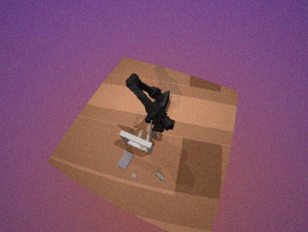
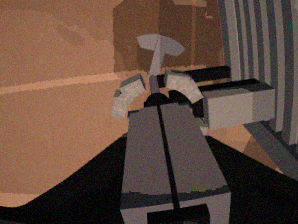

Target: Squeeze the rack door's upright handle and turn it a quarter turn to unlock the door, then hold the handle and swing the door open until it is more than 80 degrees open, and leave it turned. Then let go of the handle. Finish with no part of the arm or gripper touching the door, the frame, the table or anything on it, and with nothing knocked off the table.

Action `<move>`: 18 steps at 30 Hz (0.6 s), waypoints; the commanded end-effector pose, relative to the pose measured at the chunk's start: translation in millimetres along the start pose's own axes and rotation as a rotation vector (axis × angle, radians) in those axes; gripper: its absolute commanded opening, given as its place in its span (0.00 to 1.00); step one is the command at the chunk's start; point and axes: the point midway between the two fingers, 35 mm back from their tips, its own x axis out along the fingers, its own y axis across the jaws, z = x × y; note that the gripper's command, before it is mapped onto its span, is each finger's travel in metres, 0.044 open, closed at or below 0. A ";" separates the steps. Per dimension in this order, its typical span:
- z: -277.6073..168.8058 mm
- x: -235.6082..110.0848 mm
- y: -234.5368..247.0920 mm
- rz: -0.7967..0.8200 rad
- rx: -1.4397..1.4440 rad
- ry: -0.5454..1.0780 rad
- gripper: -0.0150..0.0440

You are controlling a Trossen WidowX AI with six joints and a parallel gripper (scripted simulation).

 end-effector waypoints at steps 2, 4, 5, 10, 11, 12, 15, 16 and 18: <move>4.3 0.6 13.1 0.003 0.113 0.004 0.30; 6.0 0.5 17.9 0.003 0.148 0.004 0.30; 6.9 0.5 20.3 0.003 0.166 0.004 0.30; 11.9 0.3 31.6 0.004 0.253 0.004 0.30; 12.7 0.3 33.3 0.004 0.265 0.004 0.30; 13.1 0.3 34.3 0.004 0.273 0.004 0.30; 13.3 0.3 34.6 0.004 0.275 0.004 0.30; 13.2 0.3 34.7 0.004 0.275 0.004 0.30; 13.2 0.3 34.7 0.004 0.275 0.004 0.30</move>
